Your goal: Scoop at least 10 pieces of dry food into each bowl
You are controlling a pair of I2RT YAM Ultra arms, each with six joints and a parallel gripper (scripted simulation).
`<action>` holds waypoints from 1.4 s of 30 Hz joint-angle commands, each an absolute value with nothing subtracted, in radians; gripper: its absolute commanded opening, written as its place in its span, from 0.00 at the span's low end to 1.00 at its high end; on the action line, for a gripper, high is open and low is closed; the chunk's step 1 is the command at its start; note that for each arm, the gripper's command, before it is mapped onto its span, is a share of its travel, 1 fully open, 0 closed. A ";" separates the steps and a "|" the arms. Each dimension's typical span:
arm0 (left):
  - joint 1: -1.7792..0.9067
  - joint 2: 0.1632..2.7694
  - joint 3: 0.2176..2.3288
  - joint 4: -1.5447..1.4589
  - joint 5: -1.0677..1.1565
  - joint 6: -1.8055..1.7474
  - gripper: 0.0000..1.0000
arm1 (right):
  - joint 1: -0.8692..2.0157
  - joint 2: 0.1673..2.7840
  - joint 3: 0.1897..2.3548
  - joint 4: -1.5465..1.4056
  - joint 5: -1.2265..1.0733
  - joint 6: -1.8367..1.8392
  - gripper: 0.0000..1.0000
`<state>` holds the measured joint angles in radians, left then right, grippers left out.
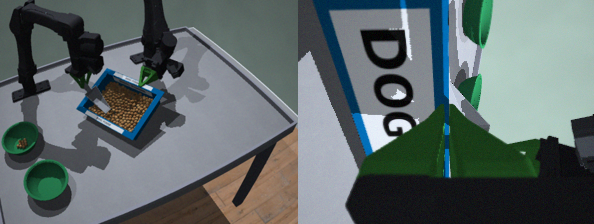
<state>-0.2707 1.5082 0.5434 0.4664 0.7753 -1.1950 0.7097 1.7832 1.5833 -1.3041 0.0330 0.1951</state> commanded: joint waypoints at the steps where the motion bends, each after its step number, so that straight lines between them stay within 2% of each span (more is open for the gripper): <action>1: -0.281 1.456 0.587 0.513 0.788 -1.157 0.00 | 0.699 1.804 1.624 -1.305 0.021 0.185 0.00; 20: -0.281 1.456 0.587 0.513 0.788 -1.157 0.00 | 0.689 1.923 1.671 -1.346 0.000 0.170 0.00; 31: -0.281 1.455 0.587 0.512 0.787 -1.157 0.00 | 0.698 1.875 1.594 -1.286 0.007 0.180 0.00; 32: -0.281 1.455 0.587 0.512 0.787 -1.157 0.00 | 0.706 1.874 1.662 -1.299 0.022 0.180 0.00; 37: -0.281 1.455 0.587 0.512 0.787 -1.157 0.00 | 0.706 1.871 1.665 -1.302 0.020 0.180 0.00; 42: -0.281 1.455 0.587 0.512 0.787 -1.157 0.00 | 0.695 1.870 1.596 -1.205 0.033 0.173 0.00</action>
